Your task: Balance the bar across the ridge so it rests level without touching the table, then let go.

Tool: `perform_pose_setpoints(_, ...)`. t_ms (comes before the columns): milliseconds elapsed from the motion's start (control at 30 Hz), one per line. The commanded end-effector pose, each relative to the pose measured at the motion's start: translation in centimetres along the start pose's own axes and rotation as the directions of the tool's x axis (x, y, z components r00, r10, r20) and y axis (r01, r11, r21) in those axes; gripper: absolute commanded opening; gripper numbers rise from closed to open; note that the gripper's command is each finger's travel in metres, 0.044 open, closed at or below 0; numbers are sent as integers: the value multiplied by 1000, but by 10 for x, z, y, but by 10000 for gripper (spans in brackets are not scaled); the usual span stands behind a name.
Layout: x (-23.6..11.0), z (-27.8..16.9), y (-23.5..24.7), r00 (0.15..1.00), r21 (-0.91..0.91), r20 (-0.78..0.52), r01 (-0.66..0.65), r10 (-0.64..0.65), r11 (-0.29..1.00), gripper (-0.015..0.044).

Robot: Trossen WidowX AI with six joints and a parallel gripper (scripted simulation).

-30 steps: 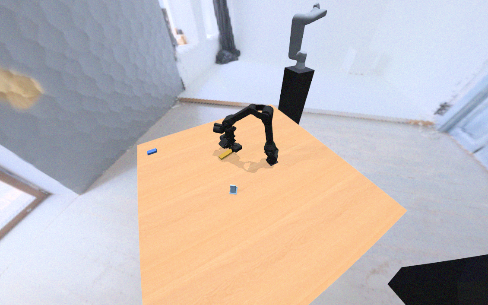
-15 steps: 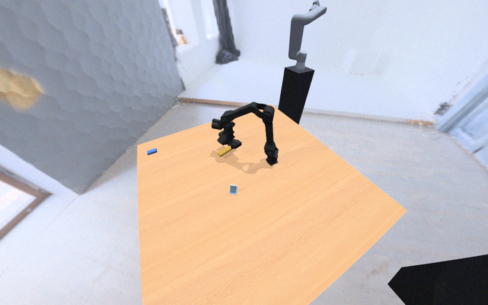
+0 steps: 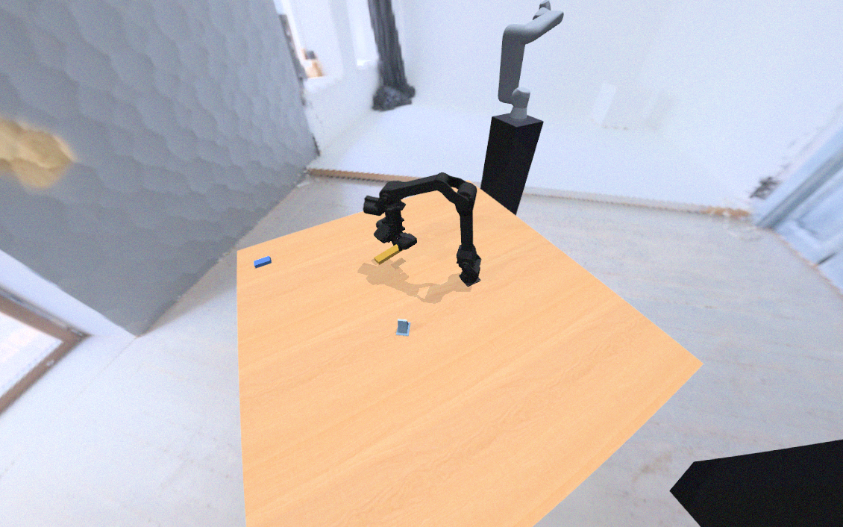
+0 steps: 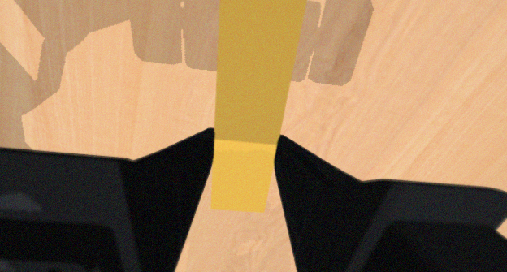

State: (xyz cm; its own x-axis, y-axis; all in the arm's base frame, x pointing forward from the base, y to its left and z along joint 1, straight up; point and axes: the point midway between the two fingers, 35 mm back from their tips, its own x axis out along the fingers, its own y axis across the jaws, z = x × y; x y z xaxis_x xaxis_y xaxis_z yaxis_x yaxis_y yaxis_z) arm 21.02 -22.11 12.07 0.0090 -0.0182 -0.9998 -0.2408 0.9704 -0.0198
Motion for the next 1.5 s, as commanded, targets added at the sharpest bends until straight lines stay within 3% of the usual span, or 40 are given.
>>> perform_pose_setpoints(0, -15, 0, 1, 1000, -4, 10, 9, -9, 1000, 0)
perform_pose_setpoints(400, -37, 1, 5, 1000, -10, 11, 7, -7, 1000, 0)
perform_pose_setpoints(1467, -39, 94, 85, 1000, -294, 21, 5, 1, 956, 0)
